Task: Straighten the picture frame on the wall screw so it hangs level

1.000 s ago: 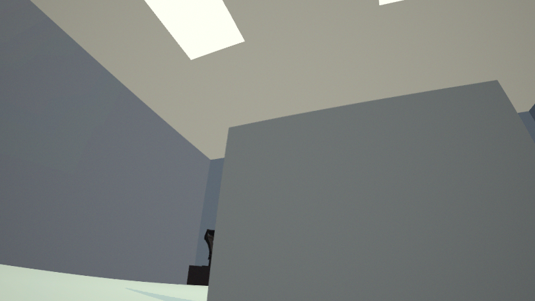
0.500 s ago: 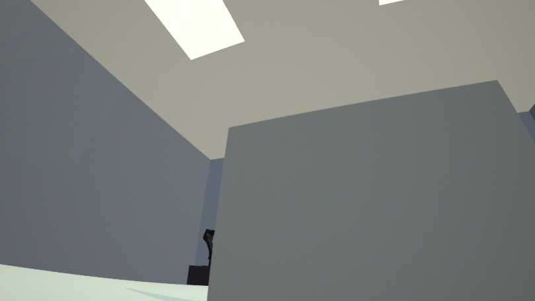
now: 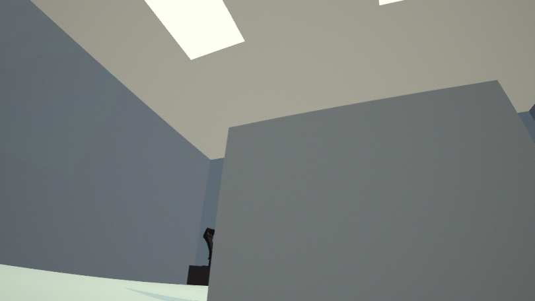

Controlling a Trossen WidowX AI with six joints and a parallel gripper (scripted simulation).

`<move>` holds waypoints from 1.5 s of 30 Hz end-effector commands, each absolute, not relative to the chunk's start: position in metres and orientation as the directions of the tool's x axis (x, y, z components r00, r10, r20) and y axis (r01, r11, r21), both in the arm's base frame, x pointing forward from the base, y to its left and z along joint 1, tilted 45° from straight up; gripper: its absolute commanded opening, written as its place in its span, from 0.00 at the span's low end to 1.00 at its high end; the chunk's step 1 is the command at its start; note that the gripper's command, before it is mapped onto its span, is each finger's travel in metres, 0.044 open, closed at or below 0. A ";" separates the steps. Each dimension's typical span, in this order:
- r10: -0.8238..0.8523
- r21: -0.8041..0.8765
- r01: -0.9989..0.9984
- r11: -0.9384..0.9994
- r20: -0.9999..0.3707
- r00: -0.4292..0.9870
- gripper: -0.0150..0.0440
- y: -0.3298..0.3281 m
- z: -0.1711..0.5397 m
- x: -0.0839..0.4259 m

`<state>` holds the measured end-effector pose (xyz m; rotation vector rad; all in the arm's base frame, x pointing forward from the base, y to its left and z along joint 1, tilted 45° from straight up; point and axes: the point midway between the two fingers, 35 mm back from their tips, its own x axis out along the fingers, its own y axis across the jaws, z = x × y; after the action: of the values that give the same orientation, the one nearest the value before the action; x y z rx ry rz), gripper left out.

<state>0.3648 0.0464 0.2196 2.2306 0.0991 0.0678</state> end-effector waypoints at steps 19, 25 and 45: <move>0.097 0.789 0.047 -0.613 0.016 0.995 0.25 0.049 0.216 0.365; 0.097 0.788 0.047 -0.614 0.016 0.995 0.25 0.049 0.216 0.365; 0.096 0.717 0.056 -0.695 0.016 0.995 0.25 0.050 0.214 0.365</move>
<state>0.3647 0.0502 0.2149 2.3199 0.1046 0.0665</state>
